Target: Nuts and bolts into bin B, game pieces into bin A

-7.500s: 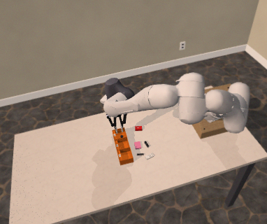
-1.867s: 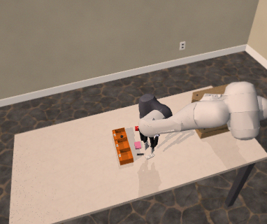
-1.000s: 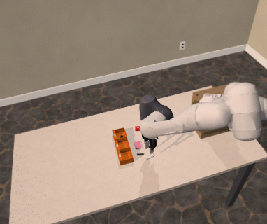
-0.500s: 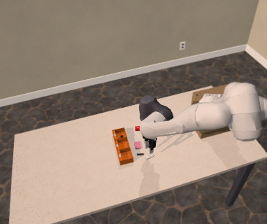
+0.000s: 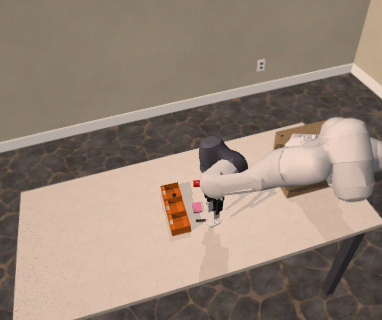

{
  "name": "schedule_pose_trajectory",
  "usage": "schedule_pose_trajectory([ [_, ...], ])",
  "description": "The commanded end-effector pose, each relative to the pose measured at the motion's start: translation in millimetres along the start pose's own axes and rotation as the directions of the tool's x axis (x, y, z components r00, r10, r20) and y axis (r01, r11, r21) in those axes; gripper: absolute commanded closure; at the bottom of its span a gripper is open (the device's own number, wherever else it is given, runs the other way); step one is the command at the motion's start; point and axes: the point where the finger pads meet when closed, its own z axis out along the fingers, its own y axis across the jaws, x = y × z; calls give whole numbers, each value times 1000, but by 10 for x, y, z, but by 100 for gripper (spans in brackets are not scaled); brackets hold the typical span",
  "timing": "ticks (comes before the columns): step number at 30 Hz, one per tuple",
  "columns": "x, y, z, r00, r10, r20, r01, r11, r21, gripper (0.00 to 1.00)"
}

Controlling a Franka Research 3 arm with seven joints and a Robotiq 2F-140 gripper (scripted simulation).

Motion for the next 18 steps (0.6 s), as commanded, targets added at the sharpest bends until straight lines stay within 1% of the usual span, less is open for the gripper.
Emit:
schedule_pose_trajectory([
  [1, 2, -16, -6, 1000, 9, -2, -9, 1000, 4, 75],
  [12, 3, -16, -6, 1000, 9, -2, -9, 1000, 4, 75],
  [18, 2, -13, 234, 1000, 9, -2, -9, 1000, 4, 75],
])
